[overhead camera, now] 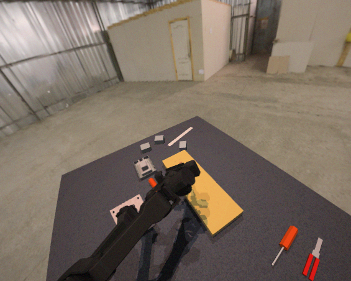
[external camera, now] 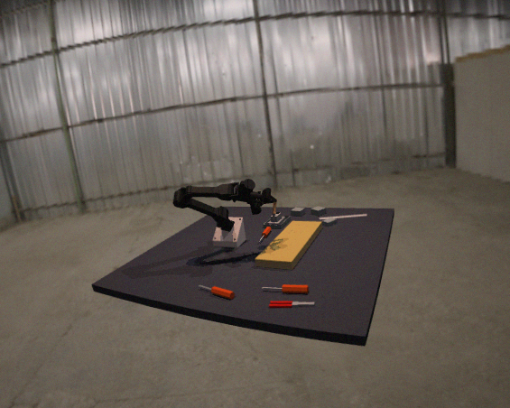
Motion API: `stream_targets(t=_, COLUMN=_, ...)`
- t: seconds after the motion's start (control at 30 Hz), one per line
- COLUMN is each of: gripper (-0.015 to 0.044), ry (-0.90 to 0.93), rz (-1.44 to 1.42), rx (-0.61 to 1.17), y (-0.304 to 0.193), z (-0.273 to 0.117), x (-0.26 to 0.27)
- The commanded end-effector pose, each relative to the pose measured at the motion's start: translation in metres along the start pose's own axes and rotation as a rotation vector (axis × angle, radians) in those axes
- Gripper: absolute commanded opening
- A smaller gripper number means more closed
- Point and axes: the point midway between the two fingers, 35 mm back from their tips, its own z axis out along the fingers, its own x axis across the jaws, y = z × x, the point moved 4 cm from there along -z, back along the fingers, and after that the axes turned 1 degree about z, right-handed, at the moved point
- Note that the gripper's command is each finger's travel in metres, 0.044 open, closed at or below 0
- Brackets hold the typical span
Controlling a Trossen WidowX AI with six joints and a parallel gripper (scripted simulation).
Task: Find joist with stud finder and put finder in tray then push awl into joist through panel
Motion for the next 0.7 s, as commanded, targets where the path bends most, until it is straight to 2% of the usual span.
stream_targets(t=0.0, gripper=0.0, ry=-0.05, rz=-0.02, rx=0.023, y=-0.001, z=0.005, x=0.007)
stream_targets(t=0.67, gripper=0.0, ry=-0.355, rz=0.006, rx=0.168, y=0.006, z=0.044, x=0.022)
